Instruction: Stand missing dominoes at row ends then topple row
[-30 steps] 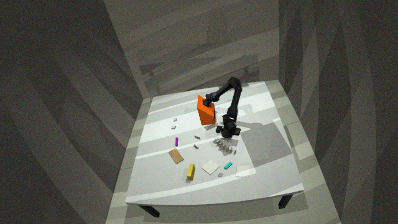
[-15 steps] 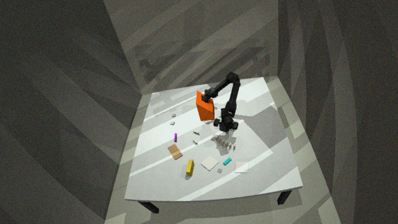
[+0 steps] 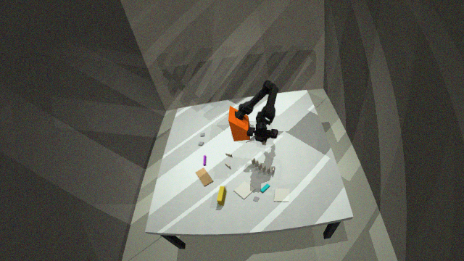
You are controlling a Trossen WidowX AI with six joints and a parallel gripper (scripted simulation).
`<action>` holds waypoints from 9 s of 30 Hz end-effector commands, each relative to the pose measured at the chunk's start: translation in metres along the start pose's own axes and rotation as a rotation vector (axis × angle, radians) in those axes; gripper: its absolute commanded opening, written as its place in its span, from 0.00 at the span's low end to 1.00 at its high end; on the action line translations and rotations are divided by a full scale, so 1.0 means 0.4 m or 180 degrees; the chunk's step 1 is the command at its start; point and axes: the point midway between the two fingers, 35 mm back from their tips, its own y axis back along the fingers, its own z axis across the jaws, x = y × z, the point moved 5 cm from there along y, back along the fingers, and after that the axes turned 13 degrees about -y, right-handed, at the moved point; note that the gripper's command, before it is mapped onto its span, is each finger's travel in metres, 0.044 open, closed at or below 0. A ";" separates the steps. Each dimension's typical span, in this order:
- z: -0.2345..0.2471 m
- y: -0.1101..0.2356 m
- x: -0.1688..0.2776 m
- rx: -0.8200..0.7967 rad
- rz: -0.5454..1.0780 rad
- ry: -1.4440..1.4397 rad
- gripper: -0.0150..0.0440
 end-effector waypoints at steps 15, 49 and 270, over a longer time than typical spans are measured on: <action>-0.207 0.005 -0.168 0.0015 0.0014 0.3217 0.44; -0.206 -0.279 -0.176 0.0016 0.0009 0.3218 0.44; -0.161 -0.174 0.168 0.1569 -0.1945 0.0195 0.29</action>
